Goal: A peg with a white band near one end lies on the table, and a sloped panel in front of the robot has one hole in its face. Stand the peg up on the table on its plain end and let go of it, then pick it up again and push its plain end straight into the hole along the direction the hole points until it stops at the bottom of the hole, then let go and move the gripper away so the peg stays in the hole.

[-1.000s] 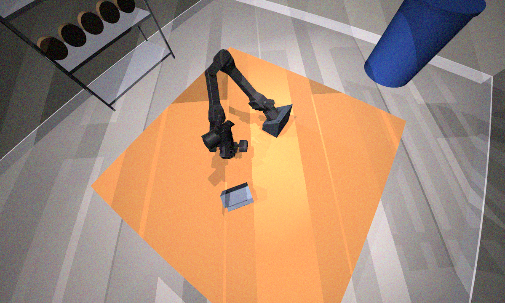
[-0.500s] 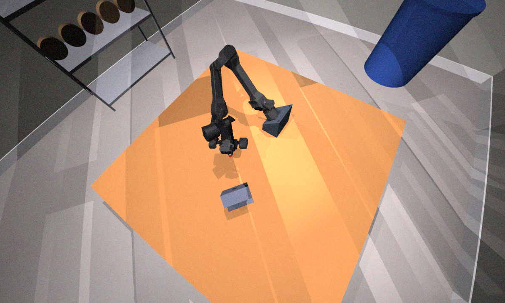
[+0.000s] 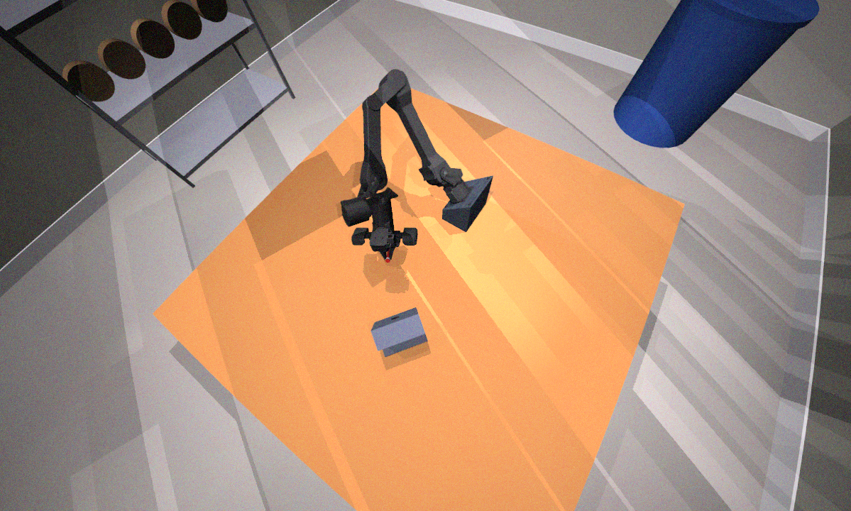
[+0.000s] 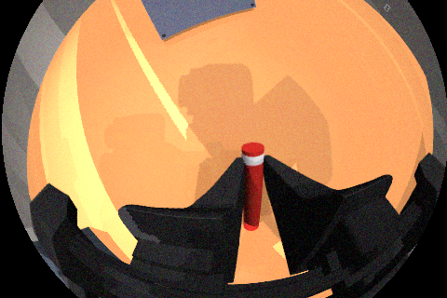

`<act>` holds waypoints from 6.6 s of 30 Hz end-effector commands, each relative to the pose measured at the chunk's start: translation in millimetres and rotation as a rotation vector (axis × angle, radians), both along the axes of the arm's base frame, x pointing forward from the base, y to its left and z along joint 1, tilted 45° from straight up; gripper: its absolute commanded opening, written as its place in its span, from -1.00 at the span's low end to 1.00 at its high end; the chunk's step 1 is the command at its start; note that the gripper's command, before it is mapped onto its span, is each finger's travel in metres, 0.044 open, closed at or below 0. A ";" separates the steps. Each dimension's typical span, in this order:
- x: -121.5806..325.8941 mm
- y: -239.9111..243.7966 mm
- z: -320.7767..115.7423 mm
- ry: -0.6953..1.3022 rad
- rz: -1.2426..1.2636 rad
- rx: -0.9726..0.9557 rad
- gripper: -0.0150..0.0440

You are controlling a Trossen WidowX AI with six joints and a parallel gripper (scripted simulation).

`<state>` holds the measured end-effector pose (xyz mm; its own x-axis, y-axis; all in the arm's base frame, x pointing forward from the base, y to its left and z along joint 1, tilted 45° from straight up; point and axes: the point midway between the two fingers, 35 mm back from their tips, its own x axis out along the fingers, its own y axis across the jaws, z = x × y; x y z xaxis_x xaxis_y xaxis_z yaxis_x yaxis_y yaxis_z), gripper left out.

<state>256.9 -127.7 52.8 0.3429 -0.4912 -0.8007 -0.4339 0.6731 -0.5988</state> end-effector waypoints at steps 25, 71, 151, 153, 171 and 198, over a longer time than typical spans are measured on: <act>-15.1 2.2 11.2 -0.157 0.146 0.104 -0.32; -42.4 -2.3 25.6 -0.421 0.388 0.275 -0.32; -70.9 -15.8 27.2 -0.613 0.567 0.391 -0.32; -71.3 -16.0 27.2 -0.615 0.569 0.391 -0.32; -74.4 -17.1 27.2 -0.634 0.593 0.396 -0.32; -75.0 -15.6 28.2 -0.648 0.606 0.401 -0.05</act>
